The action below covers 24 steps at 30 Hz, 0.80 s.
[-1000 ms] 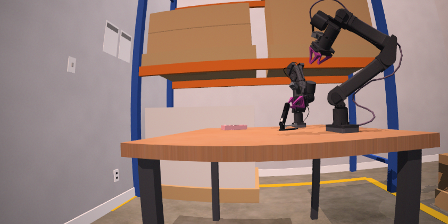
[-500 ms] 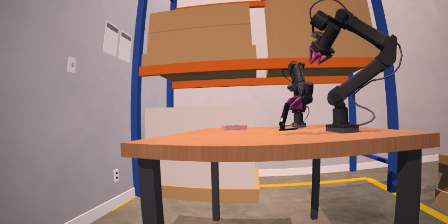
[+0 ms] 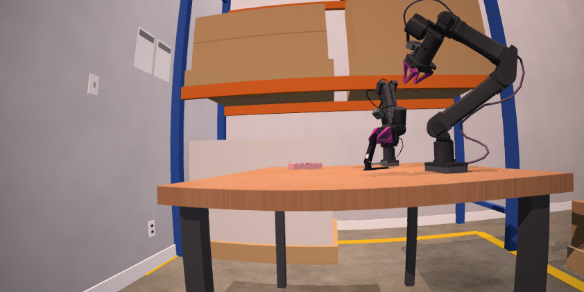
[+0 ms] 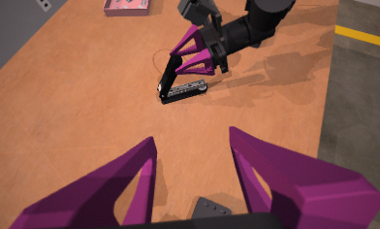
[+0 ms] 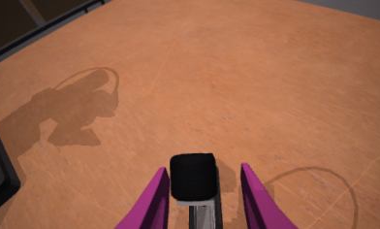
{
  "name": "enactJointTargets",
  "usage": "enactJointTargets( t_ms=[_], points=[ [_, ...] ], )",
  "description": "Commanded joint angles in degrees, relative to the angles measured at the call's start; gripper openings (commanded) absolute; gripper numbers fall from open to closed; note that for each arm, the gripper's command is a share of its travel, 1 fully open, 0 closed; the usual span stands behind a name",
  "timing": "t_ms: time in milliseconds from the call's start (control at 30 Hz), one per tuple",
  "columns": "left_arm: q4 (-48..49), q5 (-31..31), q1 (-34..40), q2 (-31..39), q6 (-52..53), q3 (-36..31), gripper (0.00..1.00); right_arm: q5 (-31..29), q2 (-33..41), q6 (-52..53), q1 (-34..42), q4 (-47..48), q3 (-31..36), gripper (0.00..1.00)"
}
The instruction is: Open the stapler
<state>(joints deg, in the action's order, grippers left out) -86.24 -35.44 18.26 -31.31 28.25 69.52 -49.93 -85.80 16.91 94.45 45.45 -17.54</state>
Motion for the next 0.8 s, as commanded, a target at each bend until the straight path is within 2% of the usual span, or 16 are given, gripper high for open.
enactJointTargets(
  t_ms=[0,100,133,267,300,367,767],
  points=[
    [-0.83,-0.98,0.57,0.33,-0.30,1.69,0.55,-0.01,-0.54,-0.62,-0.49,1.73,-2.15,0.46],
    [-0.83,-0.98,0.57,0.33,-0.30,1.69,0.55,-0.07,-0.57,-0.53,-0.49,1.78,-2.16,0.46],
    [-0.83,-0.98,0.57,0.33,-0.30,1.69,0.55,-0.07,-0.58,-0.50,-0.49,1.79,-2.16,0.37],
    [-0.83,-0.98,0.57,0.33,-0.30,1.69,0.55,-0.06,-0.60,-0.49,-0.50,1.81,-2.16,0.37],
    [-0.83,-0.98,0.57,0.33,-0.30,1.69,0.55,-0.06,-0.60,-0.49,-0.50,1.81,-2.16,0.33],
    [-0.83,-0.98,0.57,0.33,-0.30,1.69,0.55,-0.08,0.08,-0.42,-0.41,1.70,-1.35,0.33],
    [-0.83,-0.98,0.57,0.33,-0.30,1.69,0.55,-0.63,1.04,-0.18,-0.05,0.92,-0.94,0.17]
  ],
)
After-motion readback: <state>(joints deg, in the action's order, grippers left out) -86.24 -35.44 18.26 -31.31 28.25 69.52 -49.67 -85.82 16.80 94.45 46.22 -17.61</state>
